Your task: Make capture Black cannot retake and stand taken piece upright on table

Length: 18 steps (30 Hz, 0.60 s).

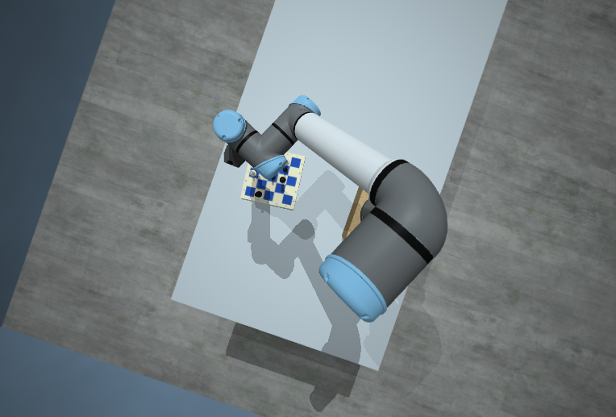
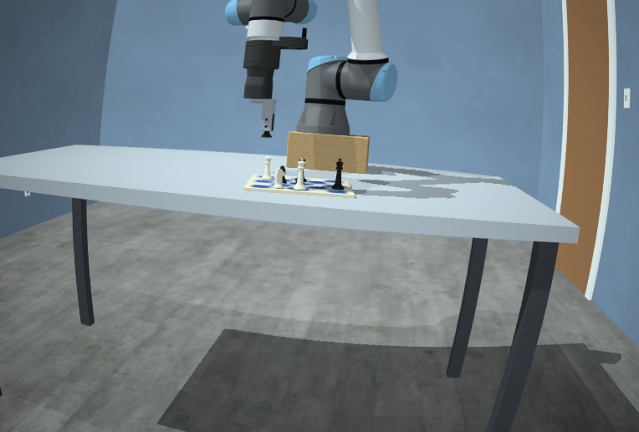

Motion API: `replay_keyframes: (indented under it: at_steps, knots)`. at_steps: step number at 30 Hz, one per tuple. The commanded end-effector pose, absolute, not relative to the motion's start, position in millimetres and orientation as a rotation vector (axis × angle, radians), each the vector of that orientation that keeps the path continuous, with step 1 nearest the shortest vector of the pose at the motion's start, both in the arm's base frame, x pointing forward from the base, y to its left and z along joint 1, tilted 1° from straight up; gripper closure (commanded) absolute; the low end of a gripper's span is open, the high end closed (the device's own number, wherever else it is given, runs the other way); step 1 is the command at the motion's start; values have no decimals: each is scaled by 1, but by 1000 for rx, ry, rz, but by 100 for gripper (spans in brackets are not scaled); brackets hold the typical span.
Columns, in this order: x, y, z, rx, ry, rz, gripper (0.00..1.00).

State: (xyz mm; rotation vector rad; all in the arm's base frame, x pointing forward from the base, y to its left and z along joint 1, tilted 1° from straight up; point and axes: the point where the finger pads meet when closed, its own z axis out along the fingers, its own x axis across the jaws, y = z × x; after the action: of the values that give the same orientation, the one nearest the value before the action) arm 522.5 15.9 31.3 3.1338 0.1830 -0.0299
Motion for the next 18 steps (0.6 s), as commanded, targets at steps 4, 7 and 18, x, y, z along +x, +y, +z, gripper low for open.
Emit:
replay_keyframes:
  at_steps: [4,7,18]
  knots:
    - [502,81,31,3133,200,-28,100]
    - [490,111,30,3133,208,-28,100]
    - [433,204,27,3131,236,-28,100]
